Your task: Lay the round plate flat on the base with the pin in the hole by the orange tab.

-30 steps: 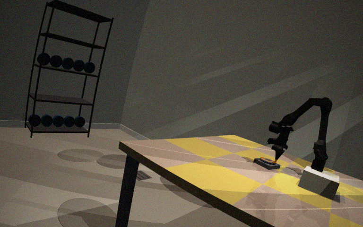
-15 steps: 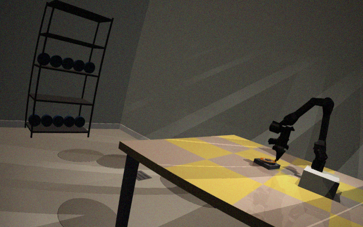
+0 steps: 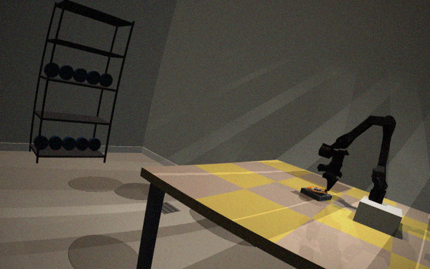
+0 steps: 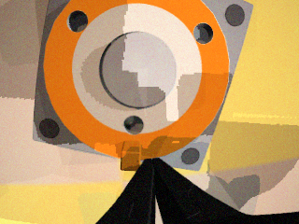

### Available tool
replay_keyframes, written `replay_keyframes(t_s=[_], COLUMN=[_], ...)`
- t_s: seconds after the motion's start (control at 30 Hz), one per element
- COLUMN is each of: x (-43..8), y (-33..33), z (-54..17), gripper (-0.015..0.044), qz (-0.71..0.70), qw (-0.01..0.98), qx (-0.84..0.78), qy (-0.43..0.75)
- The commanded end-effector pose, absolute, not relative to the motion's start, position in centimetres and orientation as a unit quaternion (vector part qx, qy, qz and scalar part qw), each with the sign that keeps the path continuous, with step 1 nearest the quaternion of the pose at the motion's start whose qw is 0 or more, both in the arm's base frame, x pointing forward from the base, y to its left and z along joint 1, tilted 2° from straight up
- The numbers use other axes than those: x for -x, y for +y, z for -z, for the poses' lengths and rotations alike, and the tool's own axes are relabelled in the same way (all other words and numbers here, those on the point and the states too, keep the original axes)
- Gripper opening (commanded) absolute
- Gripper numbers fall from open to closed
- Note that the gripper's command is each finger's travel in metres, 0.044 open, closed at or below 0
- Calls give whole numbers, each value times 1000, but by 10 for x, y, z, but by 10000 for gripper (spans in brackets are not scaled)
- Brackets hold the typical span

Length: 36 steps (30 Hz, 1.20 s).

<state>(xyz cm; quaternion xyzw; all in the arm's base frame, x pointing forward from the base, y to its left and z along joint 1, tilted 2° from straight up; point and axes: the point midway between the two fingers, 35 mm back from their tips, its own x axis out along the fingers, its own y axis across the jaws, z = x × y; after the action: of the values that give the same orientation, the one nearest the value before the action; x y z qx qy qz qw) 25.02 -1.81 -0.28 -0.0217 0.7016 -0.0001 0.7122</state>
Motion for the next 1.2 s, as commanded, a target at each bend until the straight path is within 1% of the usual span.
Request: replay_keyframes(t_s=[0.0,0.2,0.53,0.57,1.17], x=[-250,-250,-247,-247,-247], y=[-15,-12,-12,-12,-12], z=[3,4,-38,-29,-29], gripper=[0,0,0,0,0], qz=[-1,-1,-1,-2,-2], qw=[712,712,712,711,711], qx=[19,19,19,22,22], qy=[702,702,702,703,703])
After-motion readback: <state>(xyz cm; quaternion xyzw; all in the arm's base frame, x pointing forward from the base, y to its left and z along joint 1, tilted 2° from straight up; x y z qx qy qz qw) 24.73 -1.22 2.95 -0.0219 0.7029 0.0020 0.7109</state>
